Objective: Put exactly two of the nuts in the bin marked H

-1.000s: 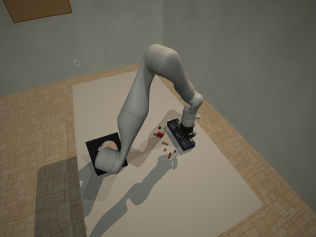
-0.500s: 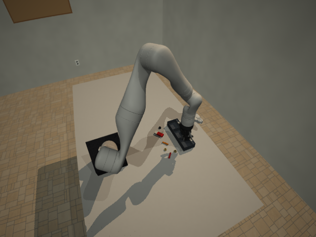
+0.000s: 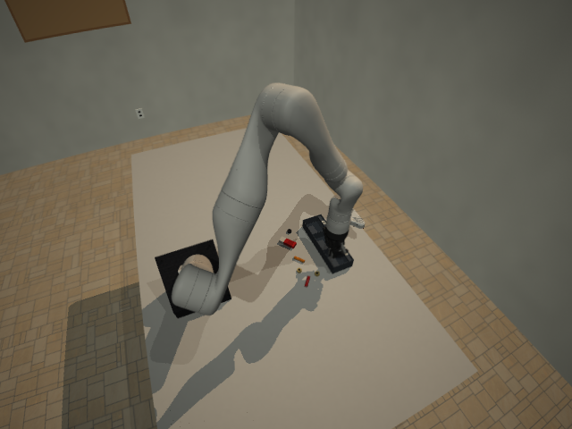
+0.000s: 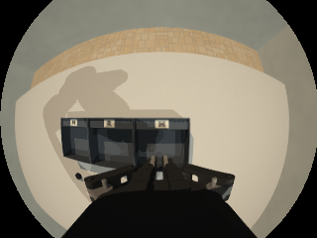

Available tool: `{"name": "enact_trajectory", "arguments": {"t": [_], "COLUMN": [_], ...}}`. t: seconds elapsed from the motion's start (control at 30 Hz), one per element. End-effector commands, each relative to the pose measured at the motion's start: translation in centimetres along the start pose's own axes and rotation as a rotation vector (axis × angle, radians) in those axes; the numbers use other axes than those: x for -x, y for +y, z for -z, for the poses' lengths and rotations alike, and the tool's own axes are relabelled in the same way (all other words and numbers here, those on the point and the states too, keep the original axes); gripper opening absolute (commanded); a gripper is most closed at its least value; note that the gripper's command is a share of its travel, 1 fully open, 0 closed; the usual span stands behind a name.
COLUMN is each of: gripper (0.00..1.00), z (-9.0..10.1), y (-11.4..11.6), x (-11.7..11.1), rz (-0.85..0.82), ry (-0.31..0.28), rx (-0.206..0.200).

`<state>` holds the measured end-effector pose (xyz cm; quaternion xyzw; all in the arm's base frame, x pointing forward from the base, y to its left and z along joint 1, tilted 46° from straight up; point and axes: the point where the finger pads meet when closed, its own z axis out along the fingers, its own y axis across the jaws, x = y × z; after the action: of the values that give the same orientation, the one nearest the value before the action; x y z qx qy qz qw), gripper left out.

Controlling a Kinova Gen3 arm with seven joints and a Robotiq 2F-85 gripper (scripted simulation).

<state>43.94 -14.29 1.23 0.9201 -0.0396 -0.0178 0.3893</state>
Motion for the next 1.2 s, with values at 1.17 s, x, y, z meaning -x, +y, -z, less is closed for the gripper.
{"name": "enact_trajectory", "arguments": {"t": [1.17], "gripper": [0.09], "z": [-2.6], "y": [0.3], "x": [0.2], "rz": [-0.003], "ry": [-0.009], "rx": [0.005]}}
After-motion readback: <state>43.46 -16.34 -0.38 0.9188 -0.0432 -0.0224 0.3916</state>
